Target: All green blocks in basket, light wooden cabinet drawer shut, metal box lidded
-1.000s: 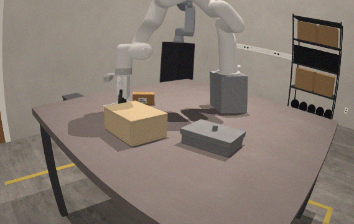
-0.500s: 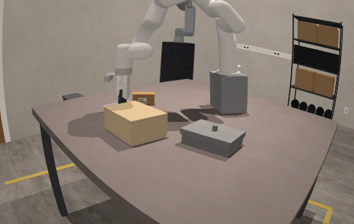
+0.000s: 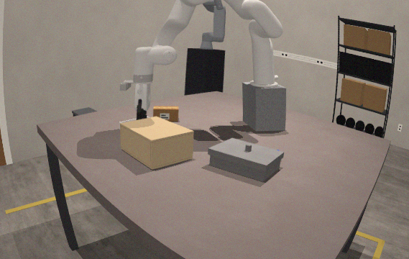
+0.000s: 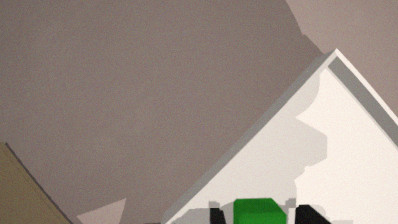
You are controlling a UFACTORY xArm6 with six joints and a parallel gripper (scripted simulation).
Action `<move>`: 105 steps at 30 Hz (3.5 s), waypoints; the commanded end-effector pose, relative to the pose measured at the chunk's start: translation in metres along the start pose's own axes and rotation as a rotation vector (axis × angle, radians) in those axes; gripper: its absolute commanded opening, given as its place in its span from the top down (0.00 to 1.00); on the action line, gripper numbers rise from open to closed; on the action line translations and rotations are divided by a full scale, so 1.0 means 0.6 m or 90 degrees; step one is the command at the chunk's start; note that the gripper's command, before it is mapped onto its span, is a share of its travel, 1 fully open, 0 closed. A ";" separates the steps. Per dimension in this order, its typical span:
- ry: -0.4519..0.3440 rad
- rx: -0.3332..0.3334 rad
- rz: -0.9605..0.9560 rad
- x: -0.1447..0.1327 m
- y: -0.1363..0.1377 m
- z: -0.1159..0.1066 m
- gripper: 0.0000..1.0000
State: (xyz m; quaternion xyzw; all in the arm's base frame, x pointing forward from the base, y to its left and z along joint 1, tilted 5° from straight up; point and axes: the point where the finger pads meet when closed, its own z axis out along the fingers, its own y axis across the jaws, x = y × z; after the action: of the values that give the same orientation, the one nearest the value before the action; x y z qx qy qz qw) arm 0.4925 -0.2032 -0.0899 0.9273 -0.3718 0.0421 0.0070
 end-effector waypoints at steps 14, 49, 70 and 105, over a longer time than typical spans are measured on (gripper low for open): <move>0.003 0.001 0.000 0.003 -0.001 -0.108 0.52; 0.003 0.001 0.001 0.002 -0.002 -0.237 0.52; -0.002 -0.002 0.255 -0.221 -0.252 -0.231 0.52; 0.002 0.002 0.424 -0.583 -0.430 -0.235 0.52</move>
State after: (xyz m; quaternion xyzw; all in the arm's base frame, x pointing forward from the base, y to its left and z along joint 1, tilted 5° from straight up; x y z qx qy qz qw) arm 0.4075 0.2279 0.0250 0.7552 -0.6541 0.0416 -0.0080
